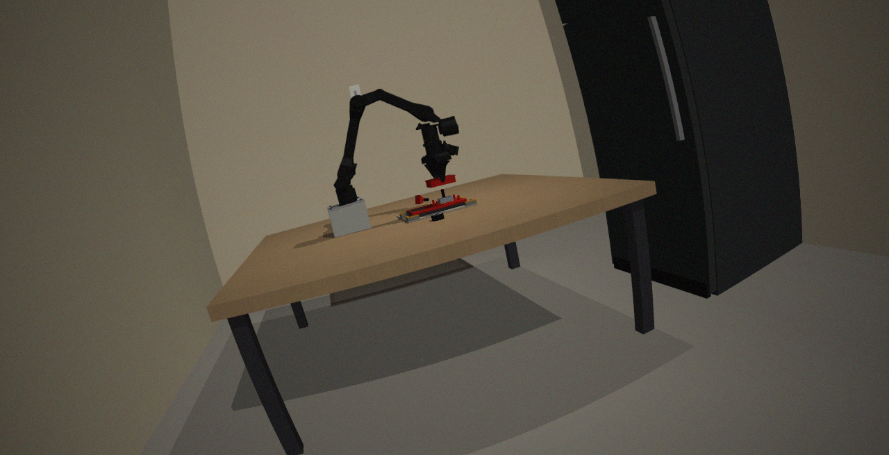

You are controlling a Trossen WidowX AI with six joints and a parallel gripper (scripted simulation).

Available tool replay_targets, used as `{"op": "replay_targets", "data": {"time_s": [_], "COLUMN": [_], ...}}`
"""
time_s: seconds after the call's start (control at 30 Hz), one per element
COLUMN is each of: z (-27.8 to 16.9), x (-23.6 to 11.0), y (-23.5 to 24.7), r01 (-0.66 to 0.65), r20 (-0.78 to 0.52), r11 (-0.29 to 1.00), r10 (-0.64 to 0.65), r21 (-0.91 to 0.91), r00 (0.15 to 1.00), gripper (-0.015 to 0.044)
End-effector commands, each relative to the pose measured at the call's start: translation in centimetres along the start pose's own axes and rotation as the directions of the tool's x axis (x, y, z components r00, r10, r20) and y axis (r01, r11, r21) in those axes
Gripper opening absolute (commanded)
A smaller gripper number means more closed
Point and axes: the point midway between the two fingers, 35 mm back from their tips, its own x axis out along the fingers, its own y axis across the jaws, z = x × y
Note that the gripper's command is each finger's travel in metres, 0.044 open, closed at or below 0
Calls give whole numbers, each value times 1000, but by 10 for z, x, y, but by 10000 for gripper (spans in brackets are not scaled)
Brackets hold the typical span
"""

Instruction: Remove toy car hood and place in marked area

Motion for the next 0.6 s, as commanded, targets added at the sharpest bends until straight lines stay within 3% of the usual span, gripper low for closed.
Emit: {"op": "replay_targets", "data": {"time_s": [0.0, 0.57], "z": [1, -1], "x": [-1, -3], "y": [16, 82], "r01": [-11, -21], "r20": [4, 4], "r11": [1000, 999], "r10": [11, 21], "r21": [-14, -29], "r00": [1000, 1000], "gripper": [0, 0]}}
